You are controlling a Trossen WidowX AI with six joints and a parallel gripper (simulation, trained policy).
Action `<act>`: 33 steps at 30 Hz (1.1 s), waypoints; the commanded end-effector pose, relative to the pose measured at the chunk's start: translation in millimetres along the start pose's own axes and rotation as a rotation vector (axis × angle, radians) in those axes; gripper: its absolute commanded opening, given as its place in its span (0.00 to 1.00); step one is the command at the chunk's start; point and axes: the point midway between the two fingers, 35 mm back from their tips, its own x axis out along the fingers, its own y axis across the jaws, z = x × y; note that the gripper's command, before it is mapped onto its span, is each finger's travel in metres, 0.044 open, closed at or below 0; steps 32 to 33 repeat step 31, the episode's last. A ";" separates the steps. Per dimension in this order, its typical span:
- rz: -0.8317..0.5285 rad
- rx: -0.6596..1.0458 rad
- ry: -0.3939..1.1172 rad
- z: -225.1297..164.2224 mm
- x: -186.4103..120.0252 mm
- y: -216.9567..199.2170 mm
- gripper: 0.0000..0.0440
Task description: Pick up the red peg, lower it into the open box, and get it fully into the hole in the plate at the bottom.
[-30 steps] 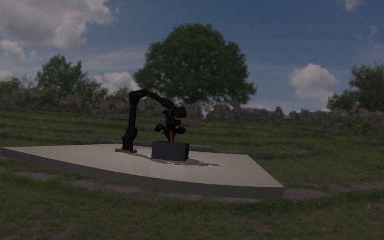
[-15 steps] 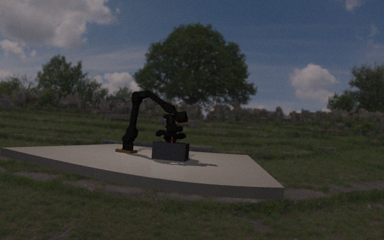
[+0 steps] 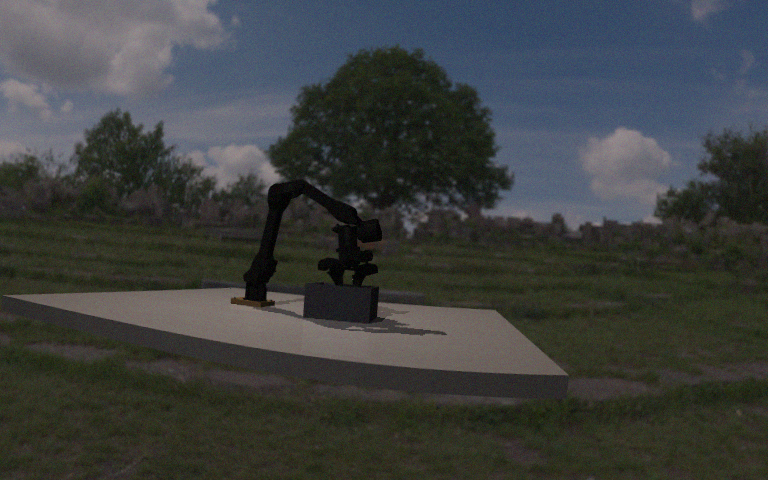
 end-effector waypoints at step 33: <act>0.186 -0.024 0.031 62.4 -62.3 71.5 1.00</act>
